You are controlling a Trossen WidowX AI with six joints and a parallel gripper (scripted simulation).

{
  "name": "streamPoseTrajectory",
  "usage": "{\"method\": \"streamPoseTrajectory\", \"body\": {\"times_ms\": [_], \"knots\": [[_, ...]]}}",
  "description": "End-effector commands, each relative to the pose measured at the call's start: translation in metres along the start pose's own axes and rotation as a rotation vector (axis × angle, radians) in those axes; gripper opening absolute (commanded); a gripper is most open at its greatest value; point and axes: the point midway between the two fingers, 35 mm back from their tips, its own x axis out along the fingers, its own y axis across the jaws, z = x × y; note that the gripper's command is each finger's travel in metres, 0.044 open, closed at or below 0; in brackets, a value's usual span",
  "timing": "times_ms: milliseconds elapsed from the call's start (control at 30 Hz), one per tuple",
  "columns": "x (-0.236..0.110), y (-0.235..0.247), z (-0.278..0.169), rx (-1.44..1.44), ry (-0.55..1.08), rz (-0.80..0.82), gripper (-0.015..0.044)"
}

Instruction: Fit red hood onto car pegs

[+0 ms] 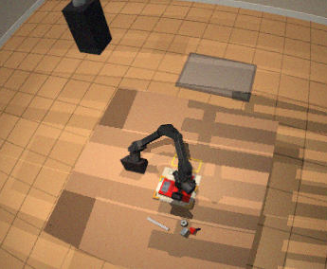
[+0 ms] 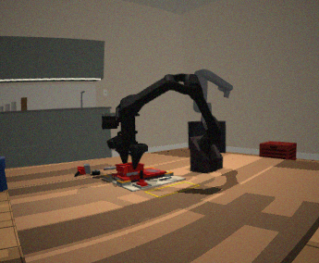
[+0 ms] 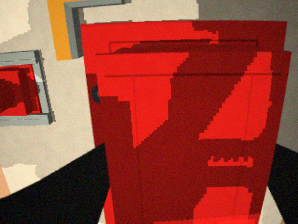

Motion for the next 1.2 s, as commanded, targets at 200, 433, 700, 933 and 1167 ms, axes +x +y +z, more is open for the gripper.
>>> {"method": "streamPoseTrajectory", "body": {"times_ms": [200, 433, 700, 933, 1167], "knots": [[0.006, 0.000, -0.001, 0.008, 0.000, 0.004, 0.0000], [0.005, 0.000, -0.001, 0.008, 0.000, 0.004, 0.0000], [0.002, 0.000, -0.001, 0.008, 0.000, 0.003, 0.0000], [-0.002, 0.000, -0.001, 0.007, 0.000, 0.002, 0.0000], [-0.004, 0.000, -0.001, 0.007, 0.000, 0.002, 0.0000]]}}
